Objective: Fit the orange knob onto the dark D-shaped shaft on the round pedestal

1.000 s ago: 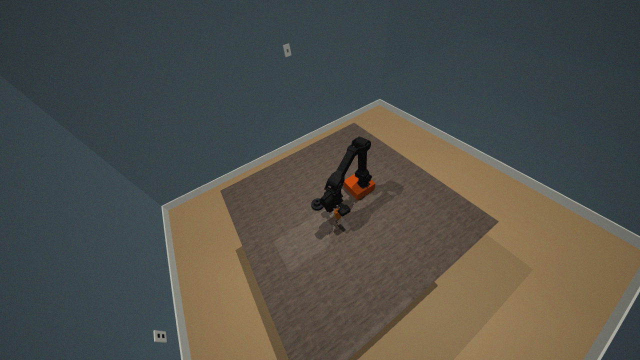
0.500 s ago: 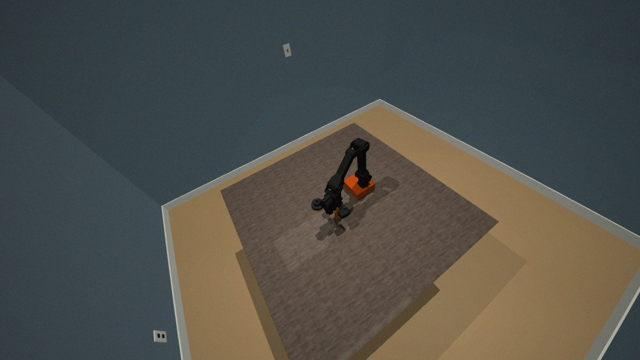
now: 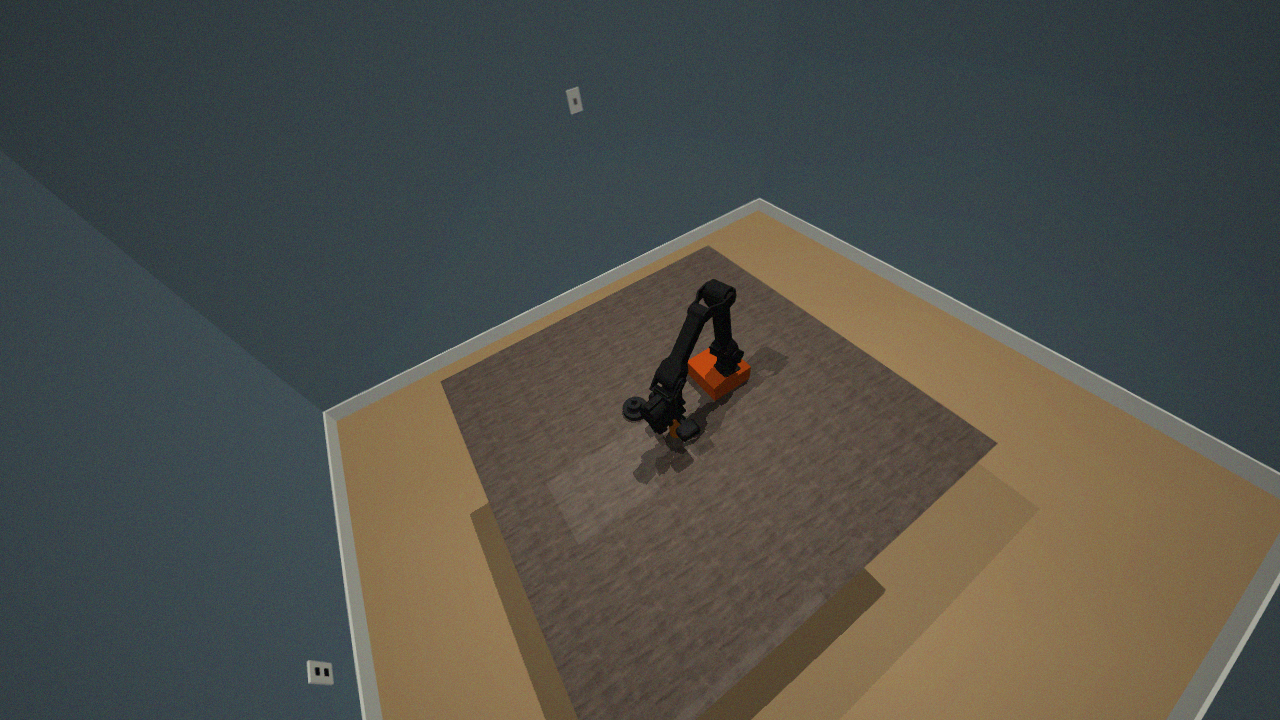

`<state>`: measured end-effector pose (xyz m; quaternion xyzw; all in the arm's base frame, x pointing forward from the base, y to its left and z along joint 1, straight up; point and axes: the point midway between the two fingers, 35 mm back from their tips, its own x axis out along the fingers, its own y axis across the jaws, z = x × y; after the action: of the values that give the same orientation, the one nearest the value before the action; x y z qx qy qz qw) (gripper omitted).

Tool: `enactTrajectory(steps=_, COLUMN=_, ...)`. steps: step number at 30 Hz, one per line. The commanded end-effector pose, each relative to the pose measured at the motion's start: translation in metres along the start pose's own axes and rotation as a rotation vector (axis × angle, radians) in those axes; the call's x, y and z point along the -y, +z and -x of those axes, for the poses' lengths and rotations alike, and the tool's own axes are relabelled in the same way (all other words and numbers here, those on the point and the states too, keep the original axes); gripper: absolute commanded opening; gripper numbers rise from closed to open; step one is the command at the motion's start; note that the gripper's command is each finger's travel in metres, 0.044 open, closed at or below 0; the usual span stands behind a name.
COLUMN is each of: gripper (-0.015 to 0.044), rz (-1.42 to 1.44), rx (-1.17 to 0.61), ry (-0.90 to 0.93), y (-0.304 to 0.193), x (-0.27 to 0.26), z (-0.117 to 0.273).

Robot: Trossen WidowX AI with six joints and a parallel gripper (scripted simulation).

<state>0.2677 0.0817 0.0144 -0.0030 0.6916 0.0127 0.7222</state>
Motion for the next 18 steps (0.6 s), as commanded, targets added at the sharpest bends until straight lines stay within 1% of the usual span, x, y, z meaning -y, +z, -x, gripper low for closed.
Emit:
enactTrajectory(steps=1, gripper=0.0440, rz=-0.003, rx=-0.014, ry=-0.007, y=-0.003, x=0.002, z=-0.011)
enactTrajectory(steps=14, gripper=0.0440, rz=-0.003, rx=-0.014, ry=-0.007, y=-0.005, x=0.002, z=-0.027)
enactTrajectory(steps=18, gripper=0.0335, rz=-0.003, rx=-0.014, ry=-0.007, y=-0.005, x=0.002, z=-0.027)
